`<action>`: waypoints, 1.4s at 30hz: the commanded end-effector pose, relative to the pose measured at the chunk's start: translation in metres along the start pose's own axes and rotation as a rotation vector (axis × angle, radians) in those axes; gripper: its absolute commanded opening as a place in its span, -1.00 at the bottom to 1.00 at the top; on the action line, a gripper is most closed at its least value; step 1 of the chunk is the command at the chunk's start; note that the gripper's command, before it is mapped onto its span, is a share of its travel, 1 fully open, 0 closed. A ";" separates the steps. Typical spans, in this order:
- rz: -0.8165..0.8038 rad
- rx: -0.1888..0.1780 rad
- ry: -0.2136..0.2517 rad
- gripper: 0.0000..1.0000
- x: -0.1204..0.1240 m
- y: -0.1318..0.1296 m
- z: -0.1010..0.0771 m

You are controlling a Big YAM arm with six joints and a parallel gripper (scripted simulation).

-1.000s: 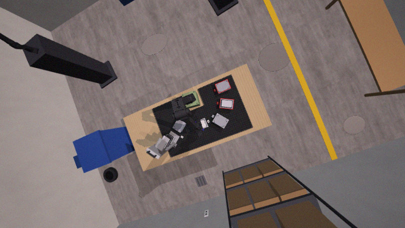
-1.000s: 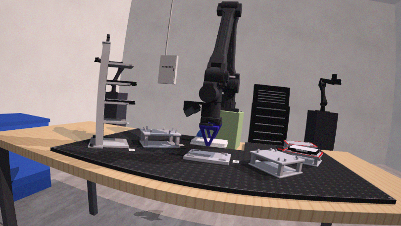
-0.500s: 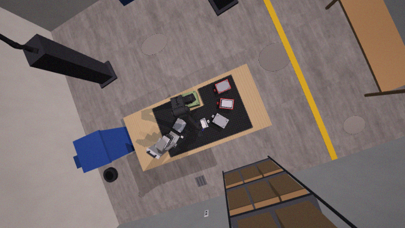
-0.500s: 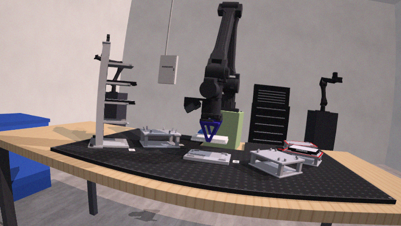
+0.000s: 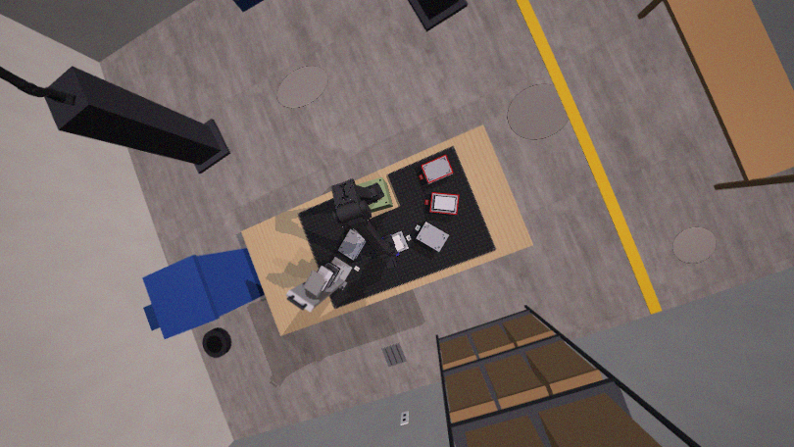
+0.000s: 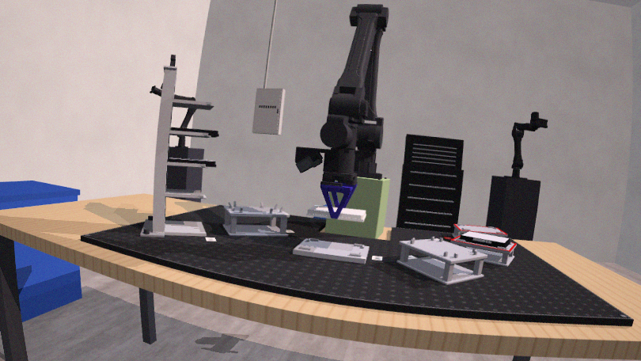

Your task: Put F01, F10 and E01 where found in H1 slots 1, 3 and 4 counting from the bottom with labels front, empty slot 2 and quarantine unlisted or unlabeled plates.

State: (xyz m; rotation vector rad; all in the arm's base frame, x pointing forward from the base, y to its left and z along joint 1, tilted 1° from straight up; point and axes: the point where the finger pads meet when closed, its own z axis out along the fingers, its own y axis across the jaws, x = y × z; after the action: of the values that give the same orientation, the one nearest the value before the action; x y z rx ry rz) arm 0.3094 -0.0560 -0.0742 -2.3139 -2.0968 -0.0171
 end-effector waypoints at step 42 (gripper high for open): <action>-0.002 -0.075 -0.011 0.72 -0.007 0.028 -0.129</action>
State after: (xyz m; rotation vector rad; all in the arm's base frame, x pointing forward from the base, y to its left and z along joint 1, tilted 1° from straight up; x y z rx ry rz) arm 0.3077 -0.0576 0.0214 -2.3120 -2.0918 -0.0117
